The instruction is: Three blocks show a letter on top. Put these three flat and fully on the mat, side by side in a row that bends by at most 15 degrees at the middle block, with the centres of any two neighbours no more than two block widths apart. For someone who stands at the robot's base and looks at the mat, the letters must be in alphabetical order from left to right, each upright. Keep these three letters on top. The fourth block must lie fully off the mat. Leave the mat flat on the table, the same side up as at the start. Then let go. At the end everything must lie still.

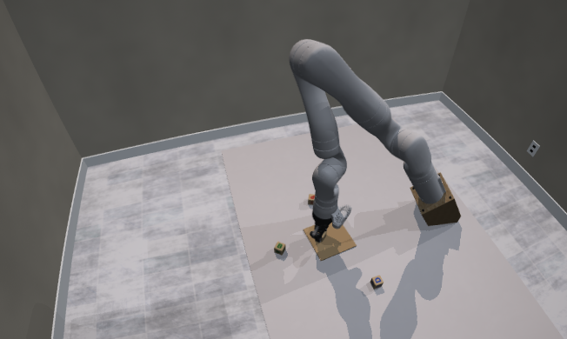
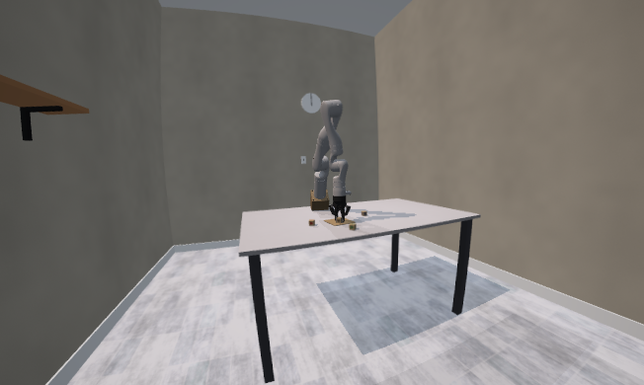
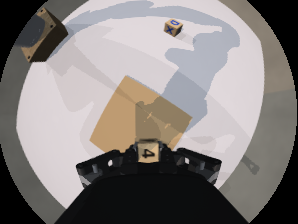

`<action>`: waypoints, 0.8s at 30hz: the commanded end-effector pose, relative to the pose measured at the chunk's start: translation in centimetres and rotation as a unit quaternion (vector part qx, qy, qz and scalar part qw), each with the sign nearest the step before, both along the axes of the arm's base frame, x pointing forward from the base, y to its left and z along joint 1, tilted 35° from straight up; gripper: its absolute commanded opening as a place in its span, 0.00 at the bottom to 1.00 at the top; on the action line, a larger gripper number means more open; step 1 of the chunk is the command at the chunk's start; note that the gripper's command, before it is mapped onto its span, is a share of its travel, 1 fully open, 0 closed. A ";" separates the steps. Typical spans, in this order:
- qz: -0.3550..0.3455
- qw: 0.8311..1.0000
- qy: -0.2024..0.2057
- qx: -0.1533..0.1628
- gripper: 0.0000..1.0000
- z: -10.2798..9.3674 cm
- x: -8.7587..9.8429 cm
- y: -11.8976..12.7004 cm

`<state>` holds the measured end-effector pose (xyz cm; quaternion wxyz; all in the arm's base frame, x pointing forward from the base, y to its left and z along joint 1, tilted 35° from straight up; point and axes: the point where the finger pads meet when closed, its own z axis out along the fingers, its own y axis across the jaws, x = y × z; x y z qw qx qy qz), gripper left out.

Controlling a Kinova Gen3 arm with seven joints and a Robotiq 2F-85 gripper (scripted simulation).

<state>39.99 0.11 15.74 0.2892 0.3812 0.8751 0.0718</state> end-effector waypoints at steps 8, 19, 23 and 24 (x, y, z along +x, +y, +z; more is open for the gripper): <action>0.000 1.000 -0.001 0.000 0.26 0.3 -0.1 0.1; 0.000 1.000 -0.001 0.000 0.26 0.7 -0.4 0.1; 0.000 1.000 -0.001 0.000 0.26 0.9 -0.6 0.1; 0.000 1.000 -0.001 0.000 0.26 1.0 -0.6 0.1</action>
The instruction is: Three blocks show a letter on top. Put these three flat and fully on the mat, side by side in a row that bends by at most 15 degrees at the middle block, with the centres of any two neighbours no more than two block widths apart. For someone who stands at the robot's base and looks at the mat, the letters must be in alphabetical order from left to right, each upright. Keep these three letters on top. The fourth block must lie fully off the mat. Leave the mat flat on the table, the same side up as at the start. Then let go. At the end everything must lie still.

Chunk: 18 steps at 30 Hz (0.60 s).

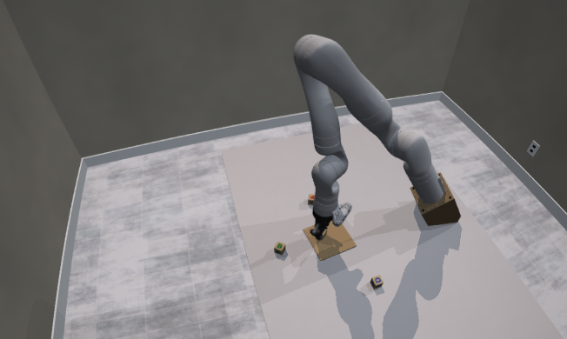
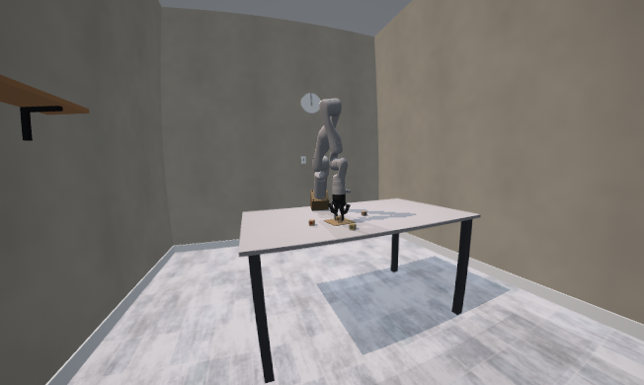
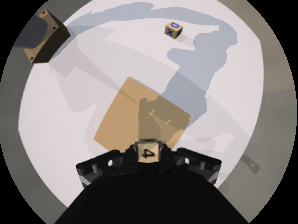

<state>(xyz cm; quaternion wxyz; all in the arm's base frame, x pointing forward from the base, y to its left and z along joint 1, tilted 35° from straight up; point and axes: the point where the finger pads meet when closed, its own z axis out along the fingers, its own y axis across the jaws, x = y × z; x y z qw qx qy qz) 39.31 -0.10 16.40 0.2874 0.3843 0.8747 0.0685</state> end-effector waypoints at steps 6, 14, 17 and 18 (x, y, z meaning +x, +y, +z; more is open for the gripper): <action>0.004 1.000 -0.004 0.001 0.26 0.6 -0.2 0.4; 0.004 1.000 -0.004 0.001 0.26 1.3 -0.6 0.5; 0.004 1.000 -0.004 0.001 0.26 1.6 -0.8 0.5; 0.004 1.000 -0.004 0.001 0.26 1.6 -0.8 0.5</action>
